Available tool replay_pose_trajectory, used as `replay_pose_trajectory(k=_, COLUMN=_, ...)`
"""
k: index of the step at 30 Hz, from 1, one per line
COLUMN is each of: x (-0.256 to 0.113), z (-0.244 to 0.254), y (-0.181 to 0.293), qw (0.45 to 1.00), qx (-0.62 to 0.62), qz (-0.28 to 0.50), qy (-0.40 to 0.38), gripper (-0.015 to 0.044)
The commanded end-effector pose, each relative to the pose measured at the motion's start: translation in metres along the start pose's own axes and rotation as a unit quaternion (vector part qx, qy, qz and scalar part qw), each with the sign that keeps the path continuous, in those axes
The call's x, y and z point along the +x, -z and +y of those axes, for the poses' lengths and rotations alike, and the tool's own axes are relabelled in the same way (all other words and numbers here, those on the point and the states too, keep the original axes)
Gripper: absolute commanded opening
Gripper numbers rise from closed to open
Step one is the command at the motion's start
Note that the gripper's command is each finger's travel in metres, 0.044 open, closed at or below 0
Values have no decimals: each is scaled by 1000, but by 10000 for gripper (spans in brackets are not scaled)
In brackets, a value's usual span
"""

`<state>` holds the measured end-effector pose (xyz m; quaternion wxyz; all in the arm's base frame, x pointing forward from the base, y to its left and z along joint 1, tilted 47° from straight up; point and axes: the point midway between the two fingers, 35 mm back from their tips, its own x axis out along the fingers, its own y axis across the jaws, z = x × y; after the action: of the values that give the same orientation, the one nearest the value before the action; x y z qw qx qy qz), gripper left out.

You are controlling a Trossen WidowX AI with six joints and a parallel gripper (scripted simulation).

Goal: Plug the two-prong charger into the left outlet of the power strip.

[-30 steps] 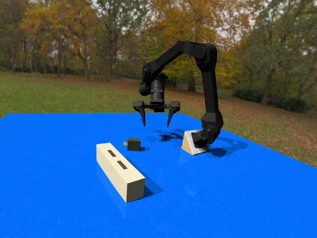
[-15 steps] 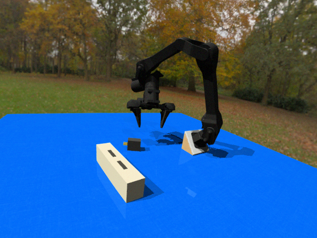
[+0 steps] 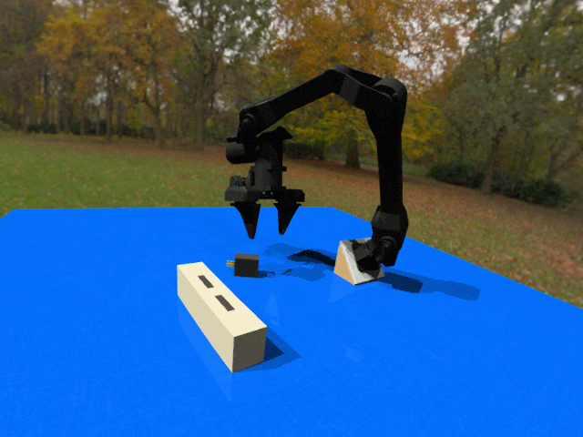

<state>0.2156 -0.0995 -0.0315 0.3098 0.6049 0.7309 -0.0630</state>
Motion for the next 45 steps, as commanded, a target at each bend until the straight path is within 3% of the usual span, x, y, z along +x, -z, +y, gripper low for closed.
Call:
replay_pose_trajectory(k=1, x=0, z=7, y=-1, qw=998, qx=-64, qz=-12, qy=13, gripper=440)
replay_pose_trajectory(k=21, x=8, z=50, y=0, qw=918, qx=-385, qz=-42, qy=82, gripper=440)
replay_pose_trajectory(k=45, x=33, z=49, y=-5, qw=917, qx=-388, qz=-42, qy=83, gripper=440)
